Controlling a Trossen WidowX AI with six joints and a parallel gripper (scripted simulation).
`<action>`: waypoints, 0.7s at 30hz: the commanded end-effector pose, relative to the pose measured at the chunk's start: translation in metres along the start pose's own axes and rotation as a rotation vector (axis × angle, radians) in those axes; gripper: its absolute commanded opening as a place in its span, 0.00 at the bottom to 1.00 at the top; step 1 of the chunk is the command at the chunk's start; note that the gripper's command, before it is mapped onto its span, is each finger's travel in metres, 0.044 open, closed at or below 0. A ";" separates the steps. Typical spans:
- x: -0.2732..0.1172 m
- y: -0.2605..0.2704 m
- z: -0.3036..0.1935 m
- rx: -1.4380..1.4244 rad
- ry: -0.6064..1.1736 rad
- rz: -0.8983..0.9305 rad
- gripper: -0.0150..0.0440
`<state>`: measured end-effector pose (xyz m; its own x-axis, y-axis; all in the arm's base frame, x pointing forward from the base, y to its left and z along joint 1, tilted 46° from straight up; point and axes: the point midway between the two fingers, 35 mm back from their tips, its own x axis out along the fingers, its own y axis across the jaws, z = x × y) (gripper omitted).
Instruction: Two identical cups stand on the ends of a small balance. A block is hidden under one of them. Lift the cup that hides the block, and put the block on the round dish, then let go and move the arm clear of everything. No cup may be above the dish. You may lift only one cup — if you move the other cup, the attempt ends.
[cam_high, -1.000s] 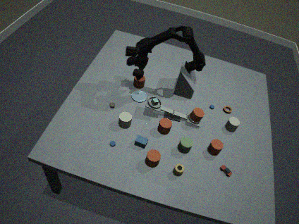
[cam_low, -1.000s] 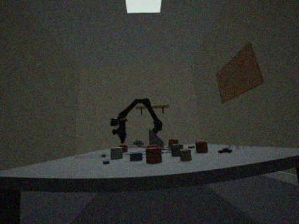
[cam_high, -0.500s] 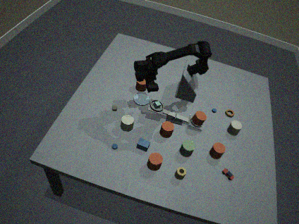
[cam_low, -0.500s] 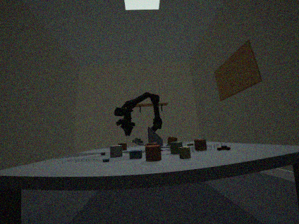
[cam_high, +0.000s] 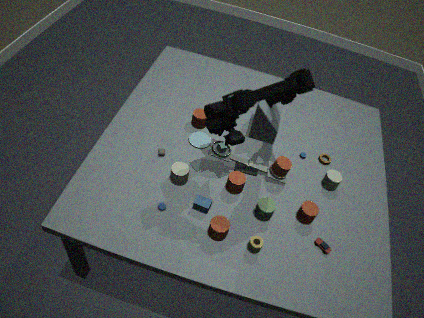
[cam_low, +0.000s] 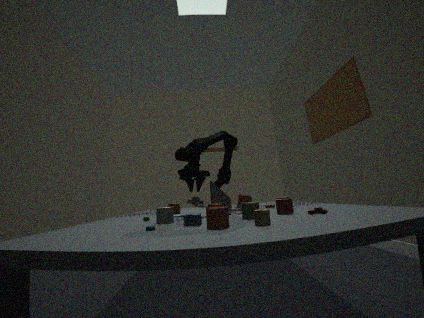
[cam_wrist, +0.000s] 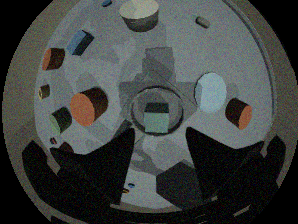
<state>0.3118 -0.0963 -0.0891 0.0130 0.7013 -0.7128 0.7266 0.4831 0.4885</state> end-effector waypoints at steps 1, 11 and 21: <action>0.010 0.002 -0.002 0.000 0.005 0.006 0.69; 0.022 0.003 -0.001 0.000 0.005 0.006 0.69; 0.039 0.003 -0.002 0.000 0.005 0.007 0.69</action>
<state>0.3152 -0.0717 -0.1100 0.0150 0.7017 -0.7123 0.7196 0.4871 0.4949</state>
